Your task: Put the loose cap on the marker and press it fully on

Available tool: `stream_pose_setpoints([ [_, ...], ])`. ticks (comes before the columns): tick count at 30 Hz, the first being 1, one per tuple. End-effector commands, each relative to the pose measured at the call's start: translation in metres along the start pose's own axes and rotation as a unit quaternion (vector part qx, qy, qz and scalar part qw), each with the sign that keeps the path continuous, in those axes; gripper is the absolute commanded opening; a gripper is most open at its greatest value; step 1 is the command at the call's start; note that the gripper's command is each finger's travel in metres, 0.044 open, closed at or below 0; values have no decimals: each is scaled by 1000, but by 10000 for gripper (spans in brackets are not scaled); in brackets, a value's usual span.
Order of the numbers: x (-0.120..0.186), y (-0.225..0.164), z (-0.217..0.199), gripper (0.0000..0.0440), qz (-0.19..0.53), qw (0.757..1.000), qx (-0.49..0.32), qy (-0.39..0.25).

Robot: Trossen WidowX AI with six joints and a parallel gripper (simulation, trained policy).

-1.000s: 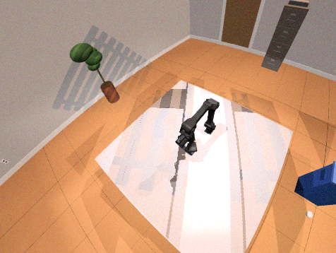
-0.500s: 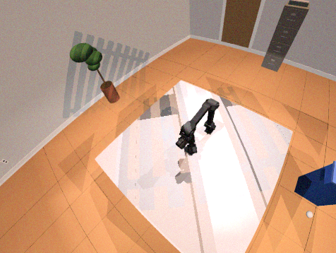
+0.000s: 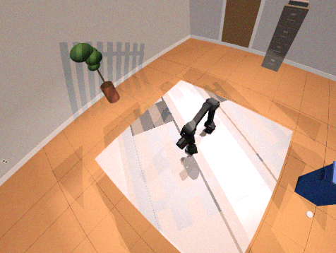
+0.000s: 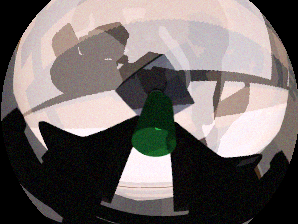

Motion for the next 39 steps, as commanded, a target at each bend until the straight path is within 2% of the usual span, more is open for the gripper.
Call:
stream_pose_setpoints([
  [1, -19, 0, -1, 5, 15, 1000, 9, -21],
  [7, -21, 0, -2, 9, 14, 1000, 11, -21],
  [8, -22, 0, -2, 35, 14, 1000, 12, -22],
  [9, -24, -1, -4, 40, 18, 999, 12, -26],
  [39, -29, 3, -7, 75, 2, 999, 34, -26],
])
Point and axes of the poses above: the point midway between the two fingers, 35 mm back from their tips, its own x axis back along the fingers, its own z axis across the jaws, y = z × x, the point moved 5 cm from there along x, back along the fingers, and after that the axes turned 15 degrees about -x, right-handed, at the moved point
